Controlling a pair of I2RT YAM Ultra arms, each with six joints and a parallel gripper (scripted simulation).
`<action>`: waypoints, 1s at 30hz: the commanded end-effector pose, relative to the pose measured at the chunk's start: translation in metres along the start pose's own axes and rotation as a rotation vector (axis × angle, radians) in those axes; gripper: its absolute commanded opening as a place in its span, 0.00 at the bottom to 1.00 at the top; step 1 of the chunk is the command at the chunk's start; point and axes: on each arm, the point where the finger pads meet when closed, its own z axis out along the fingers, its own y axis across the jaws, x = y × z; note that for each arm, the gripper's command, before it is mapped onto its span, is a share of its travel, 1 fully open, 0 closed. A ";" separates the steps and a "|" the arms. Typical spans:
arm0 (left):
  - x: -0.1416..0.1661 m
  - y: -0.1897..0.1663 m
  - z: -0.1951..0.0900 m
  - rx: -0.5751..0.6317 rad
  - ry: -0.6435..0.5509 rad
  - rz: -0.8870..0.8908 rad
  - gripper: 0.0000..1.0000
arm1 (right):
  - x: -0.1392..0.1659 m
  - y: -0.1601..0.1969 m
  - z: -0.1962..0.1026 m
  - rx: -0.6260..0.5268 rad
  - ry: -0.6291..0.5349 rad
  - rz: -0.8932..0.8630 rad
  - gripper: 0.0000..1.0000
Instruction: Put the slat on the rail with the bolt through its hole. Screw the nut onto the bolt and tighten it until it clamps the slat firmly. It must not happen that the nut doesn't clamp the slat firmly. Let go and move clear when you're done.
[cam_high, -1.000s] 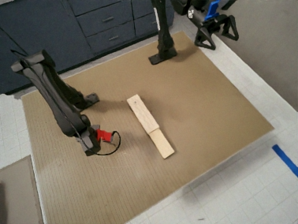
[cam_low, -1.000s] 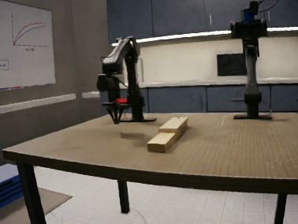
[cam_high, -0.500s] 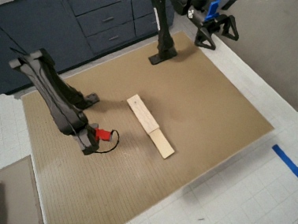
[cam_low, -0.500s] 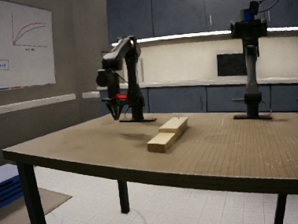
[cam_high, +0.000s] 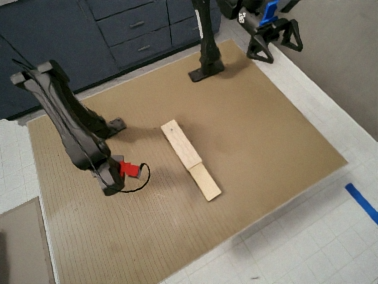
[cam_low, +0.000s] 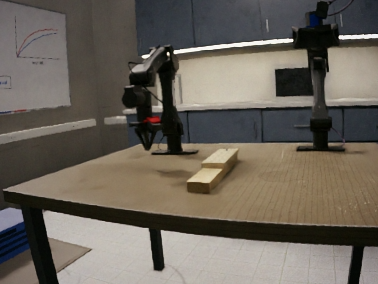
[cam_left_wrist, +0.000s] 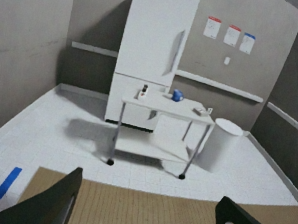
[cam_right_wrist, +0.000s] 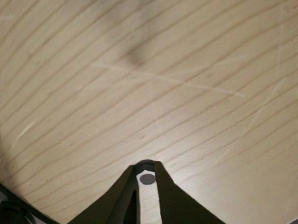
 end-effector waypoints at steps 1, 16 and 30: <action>-0.005 0.000 -0.004 0.003 -0.016 0.002 1.00 | 0.003 -0.007 -0.013 0.032 -0.009 0.008 0.12; -0.005 0.000 -0.004 0.003 -0.016 0.002 1.00 | -0.010 -0.002 -0.011 0.024 -0.005 -0.086 0.12; -0.005 0.000 -0.004 0.003 -0.016 0.002 1.00 | -0.066 0.023 -0.015 0.022 -0.006 -0.481 0.12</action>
